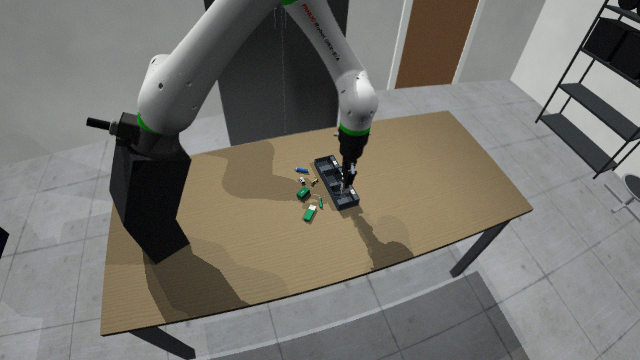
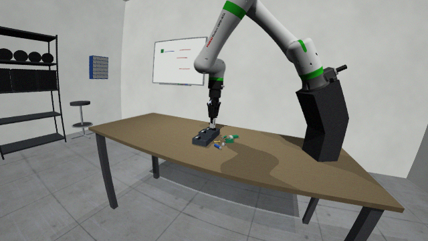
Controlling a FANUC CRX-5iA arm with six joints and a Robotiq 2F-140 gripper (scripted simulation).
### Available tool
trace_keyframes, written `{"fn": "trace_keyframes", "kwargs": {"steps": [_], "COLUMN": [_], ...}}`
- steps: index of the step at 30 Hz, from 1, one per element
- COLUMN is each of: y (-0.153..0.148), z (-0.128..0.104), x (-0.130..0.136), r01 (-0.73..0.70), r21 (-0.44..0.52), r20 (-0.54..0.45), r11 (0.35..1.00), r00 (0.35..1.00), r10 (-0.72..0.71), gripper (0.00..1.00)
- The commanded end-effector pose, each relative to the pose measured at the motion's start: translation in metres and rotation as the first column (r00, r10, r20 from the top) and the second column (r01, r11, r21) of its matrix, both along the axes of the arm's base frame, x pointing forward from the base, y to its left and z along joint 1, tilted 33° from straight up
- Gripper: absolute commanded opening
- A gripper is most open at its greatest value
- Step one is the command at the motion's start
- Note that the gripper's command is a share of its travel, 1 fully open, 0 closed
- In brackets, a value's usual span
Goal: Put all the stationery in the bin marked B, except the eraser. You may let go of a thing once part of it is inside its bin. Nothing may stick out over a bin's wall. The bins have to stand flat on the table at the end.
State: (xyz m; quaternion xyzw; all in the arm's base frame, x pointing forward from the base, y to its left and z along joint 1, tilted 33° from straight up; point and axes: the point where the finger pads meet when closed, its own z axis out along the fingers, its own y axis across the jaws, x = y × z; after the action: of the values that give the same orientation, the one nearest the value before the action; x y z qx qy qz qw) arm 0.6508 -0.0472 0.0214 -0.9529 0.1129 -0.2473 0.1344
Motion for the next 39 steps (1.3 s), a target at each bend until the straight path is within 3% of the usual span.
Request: {"fn": "trace_keyframes", "kwargs": {"steps": [1,12,39], "y": [0.002,0.007,0.007], "z": [-0.010,-0.028,-0.028], "x": [0.006,0.017,0.017], "r01": [0.000,0.000,0.000], "r21": [0.000,0.000,0.000], "r20": [0.000,0.000,0.000], "r11": [1.000,1.000,1.000], "r00": [1.000,1.000,1.000], "r10": [0.000,0.000,0.000], "gripper": [0.05,0.05,0.05]}}
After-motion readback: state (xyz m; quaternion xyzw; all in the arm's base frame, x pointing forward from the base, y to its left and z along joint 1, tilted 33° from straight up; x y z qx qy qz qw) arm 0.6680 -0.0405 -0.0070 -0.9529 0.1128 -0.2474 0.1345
